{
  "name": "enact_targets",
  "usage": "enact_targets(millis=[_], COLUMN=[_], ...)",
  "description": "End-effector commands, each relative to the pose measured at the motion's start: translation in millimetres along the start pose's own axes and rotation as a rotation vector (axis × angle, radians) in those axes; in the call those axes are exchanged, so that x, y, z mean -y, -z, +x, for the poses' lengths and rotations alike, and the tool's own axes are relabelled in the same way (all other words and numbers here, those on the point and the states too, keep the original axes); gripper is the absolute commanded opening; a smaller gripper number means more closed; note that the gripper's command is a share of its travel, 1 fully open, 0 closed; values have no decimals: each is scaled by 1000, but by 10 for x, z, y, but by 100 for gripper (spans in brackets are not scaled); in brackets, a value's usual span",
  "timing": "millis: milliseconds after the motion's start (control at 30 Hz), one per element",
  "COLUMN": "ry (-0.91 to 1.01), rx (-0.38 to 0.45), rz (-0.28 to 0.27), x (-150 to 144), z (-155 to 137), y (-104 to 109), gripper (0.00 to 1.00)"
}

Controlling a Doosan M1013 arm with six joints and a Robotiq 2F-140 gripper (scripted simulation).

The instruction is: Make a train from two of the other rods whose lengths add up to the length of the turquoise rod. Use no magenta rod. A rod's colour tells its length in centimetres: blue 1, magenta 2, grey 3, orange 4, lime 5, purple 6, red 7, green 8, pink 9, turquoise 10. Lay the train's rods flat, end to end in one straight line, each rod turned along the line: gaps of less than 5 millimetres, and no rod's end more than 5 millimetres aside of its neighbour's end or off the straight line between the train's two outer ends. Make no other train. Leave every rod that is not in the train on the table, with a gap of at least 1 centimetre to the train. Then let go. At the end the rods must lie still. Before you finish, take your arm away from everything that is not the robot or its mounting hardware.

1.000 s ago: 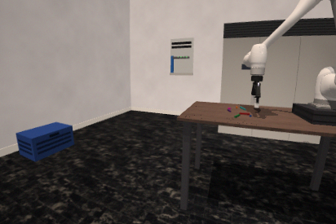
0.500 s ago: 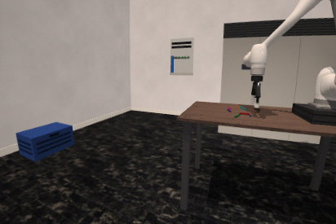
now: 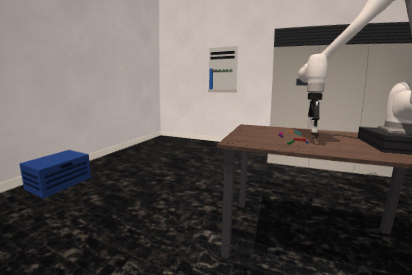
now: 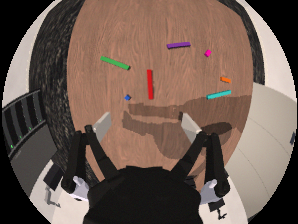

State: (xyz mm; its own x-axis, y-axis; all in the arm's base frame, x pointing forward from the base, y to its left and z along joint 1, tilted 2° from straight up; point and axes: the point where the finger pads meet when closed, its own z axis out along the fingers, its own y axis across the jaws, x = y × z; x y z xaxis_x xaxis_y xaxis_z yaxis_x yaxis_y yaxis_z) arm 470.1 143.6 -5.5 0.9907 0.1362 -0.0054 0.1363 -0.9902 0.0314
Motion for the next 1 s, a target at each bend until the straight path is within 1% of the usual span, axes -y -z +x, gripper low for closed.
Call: enact_targets(millis=[0, 133, 200, 233, 300, 533, 967], ry=[-124, -297, -297, -419, -473, -771, -783], rx=[0, 0, 0, 0, -1, -1, -1], rz=[0, -1, -1, -1, -2, -3, -3], x=[-180, -439, -439, -627, -711, -1191, -1212], z=[81, 182, 182, 245, 271, 386, 390], y=[1, 0, 0, -1, -1, -4, -5], gripper=[100, 100, 100, 100, 100, 100, 100])
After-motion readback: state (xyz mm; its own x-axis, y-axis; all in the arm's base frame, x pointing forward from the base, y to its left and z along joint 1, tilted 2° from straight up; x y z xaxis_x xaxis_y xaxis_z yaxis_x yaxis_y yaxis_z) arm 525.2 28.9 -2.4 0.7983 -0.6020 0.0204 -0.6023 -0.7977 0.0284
